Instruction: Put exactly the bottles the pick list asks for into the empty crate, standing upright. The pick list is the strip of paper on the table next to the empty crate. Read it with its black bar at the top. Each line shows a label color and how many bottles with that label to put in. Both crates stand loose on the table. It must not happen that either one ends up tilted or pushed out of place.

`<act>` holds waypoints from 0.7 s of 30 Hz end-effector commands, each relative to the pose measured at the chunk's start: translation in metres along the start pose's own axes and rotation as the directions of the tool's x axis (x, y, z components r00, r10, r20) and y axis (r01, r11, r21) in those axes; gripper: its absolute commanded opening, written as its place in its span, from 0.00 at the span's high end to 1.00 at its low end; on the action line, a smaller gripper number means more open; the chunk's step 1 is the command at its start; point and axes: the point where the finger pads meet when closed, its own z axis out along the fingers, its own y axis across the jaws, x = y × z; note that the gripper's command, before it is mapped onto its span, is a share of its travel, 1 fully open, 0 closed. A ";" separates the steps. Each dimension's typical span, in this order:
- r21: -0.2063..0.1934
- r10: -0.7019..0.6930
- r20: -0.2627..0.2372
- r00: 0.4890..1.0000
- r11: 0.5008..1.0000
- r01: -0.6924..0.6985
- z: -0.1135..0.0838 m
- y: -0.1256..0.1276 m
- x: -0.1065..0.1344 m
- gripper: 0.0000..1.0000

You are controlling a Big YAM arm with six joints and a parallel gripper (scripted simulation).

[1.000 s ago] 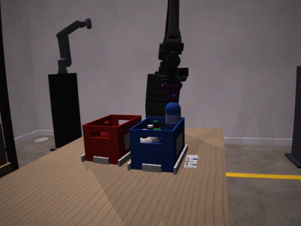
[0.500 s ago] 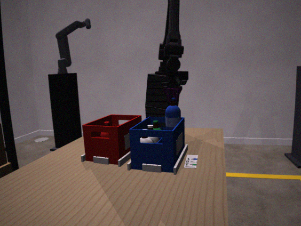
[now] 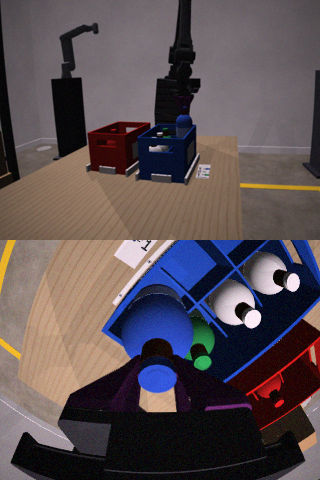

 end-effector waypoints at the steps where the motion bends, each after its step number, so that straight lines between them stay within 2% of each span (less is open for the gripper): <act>1: 0.026 -0.003 0.057 0.998 1.000 0.002 -0.010 -0.006 -0.024 1.00; 4: 0.032 -0.009 0.071 0.997 0.999 0.007 -0.012 -0.006 -0.030 1.00; 6: 0.024 -0.005 0.053 0.999 1.000 0.003 -0.002 -0.006 -0.026 1.00; 8: 0.024 -0.005 0.053 0.999 1.000 0.003 -0.002 -0.006 -0.026 1.00; 9: 0.035 -0.001 0.075 0.997 0.999 -0.001 -0.011 -0.011 -0.030 1.00; 13: 0.022 0.002 0.049 0.999 1.000 -0.003 0.005 -0.008 -0.024 1.00; 16: 0.032 -0.005 0.072 0.997 0.999 0.003 -0.002 -0.008 -0.031 1.00; 21: 0.022 -0.003 0.048 0.999 1.000 0.002 0.013 -0.006 -0.025 1.00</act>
